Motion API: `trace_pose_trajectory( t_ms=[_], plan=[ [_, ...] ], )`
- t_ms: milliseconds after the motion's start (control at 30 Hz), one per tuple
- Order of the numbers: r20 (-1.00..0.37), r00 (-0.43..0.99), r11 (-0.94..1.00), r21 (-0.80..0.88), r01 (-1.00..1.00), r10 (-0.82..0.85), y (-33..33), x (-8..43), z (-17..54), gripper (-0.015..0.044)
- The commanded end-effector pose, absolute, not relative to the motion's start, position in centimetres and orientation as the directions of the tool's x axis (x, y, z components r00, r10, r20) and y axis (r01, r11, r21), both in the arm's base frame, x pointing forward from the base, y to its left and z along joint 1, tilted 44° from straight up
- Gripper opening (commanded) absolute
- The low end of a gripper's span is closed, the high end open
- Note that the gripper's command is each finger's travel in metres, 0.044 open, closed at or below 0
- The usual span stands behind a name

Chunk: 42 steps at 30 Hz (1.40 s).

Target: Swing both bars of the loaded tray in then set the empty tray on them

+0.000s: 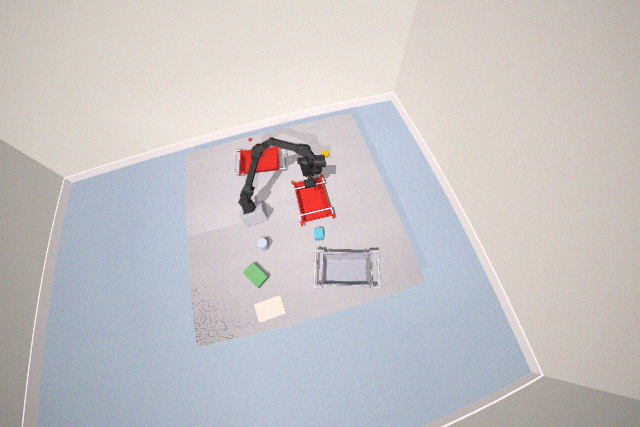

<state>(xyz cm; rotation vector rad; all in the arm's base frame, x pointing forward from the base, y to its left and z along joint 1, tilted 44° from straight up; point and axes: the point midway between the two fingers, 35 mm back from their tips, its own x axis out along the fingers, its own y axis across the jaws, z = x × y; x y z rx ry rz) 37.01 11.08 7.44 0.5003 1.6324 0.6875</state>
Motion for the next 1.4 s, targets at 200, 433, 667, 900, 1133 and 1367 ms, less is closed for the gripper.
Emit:
trace_pose_trajectory(
  t_ms=[200, 433, 667, 900, 1133, 1367],
  plan=[
    [-0.753, -0.160, 0.758, 0.651, -0.034, 0.639, 13.4, 34.5, 12.0, 0.0440],
    [-0.780, -0.148, 0.787, 0.616, -0.016, 0.608, 19.5, 26.4, 16.9, 0.0440],
    [-0.777, -0.138, 0.783, 0.622, -0.021, 0.614, 22.1, 16.8, 19.9, 0.0440],
    [-0.727, -0.156, 0.742, 0.668, 0.062, 0.668, 22.1, 8.4, 21.2, 0.0440],
    [-0.712, -0.166, 0.729, 0.679, 0.084, 0.682, 21.8, 6.7, 21.2, 0.0440],
    [-0.714, -0.167, 0.731, 0.678, 0.083, 0.680, 22.8, 6.7, 20.3, 0.0440]
  ],
)
